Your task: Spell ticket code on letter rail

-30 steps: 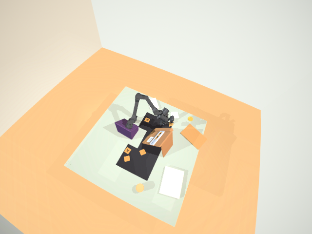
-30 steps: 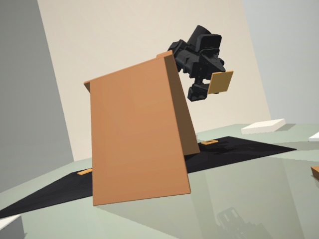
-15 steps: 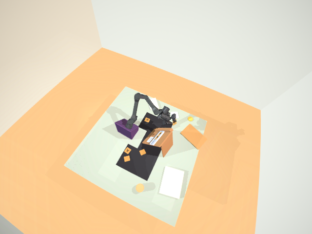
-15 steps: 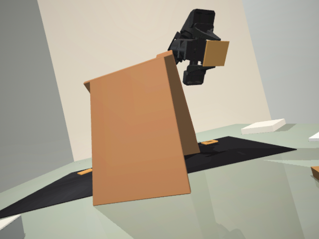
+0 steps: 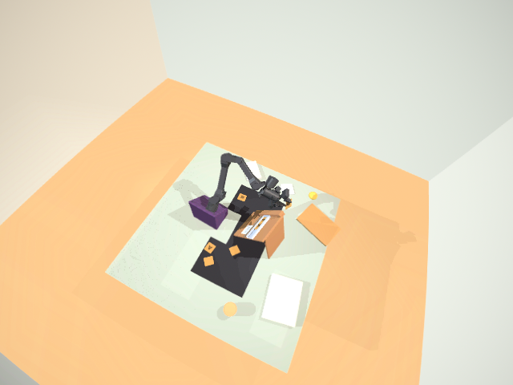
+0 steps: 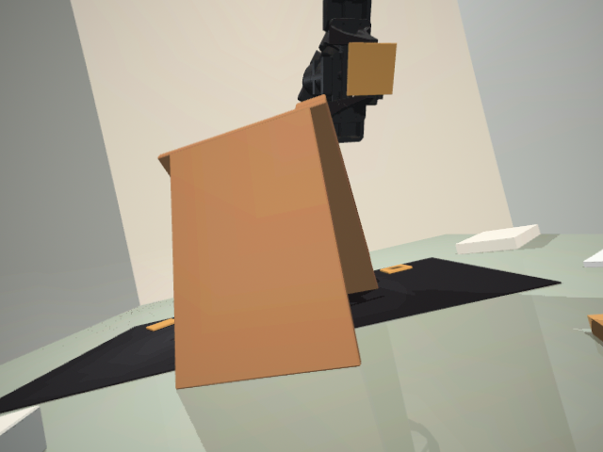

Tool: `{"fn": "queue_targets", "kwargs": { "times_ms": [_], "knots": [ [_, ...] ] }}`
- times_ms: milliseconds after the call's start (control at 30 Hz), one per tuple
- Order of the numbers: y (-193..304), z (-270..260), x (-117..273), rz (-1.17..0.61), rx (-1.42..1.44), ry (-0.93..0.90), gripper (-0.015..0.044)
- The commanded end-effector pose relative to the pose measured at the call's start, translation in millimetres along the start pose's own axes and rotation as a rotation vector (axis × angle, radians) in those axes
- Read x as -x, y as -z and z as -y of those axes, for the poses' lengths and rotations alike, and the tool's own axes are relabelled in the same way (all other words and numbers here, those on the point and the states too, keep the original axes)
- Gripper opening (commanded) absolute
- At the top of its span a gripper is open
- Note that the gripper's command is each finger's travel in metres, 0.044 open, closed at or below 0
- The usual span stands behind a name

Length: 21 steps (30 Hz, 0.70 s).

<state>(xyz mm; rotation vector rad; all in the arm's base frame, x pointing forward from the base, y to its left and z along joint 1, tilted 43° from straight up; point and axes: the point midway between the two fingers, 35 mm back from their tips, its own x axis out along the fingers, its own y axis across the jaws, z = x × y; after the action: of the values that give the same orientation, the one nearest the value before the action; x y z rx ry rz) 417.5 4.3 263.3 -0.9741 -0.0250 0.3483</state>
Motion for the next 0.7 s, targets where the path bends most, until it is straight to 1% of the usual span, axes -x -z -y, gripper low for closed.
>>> {"fn": "queue_targets", "kwargs": {
  "times_ms": [0, 467, 667],
  "knots": [
    [5.8, 18.9, 8.4, -0.012, 0.022, 0.052, 0.0000],
    [66.3, 19.8, 24.1, -0.107, -0.097, 0.061, 0.0000],
    [100.9, 13.1, 33.2, -0.175, -0.206, 0.052, 0.0000]
  ]
}}
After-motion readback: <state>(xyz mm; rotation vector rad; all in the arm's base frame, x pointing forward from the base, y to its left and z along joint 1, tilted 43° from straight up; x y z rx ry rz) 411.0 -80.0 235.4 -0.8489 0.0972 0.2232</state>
